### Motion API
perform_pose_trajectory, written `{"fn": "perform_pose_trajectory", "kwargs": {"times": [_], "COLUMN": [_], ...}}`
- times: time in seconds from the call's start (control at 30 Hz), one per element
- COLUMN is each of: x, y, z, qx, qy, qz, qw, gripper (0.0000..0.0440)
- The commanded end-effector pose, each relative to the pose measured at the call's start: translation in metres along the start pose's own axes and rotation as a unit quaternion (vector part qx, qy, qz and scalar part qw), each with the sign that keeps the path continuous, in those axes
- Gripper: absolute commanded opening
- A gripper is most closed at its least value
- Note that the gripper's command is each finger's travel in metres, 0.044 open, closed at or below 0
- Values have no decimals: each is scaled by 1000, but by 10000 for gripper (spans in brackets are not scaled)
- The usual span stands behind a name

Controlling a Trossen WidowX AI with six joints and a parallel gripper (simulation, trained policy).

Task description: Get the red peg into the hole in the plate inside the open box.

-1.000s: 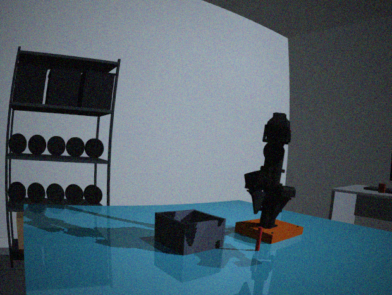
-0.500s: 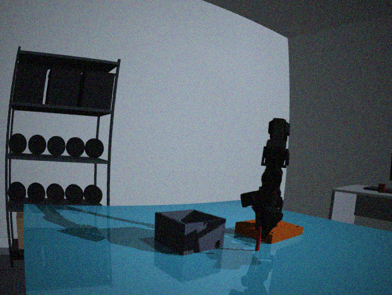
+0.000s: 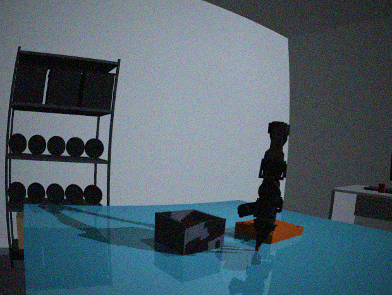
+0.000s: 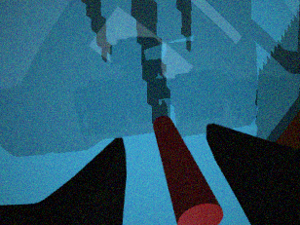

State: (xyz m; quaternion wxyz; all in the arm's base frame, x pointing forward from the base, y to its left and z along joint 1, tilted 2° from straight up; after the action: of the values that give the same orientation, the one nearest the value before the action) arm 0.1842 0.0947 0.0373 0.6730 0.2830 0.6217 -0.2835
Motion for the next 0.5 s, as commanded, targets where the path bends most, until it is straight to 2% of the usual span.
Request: {"fn": "perform_pose_trajectory", "kwargs": {"times": [0.0,0.2,0.47], "x": [1,1,-20], "y": [0,-1,1], "z": [0,1,23], "qx": [11,20,-5], "qy": [11,28,-26], "qz": [2,0,14], "qw": [1000,999,1000], "gripper": [161,4,0]}}
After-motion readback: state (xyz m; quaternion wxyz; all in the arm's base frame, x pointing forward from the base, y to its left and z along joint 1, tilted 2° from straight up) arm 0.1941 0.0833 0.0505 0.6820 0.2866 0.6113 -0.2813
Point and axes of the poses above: the point midway between the two fingers, 35 mm back from their tips, its own x axis out along the fingers, its own y axis across the jaws, z = x × y, the point moved 1 cm from there along -x, back along the fingers, and after that the axes turned 6 degrees about -x, right-handed, at the moved point
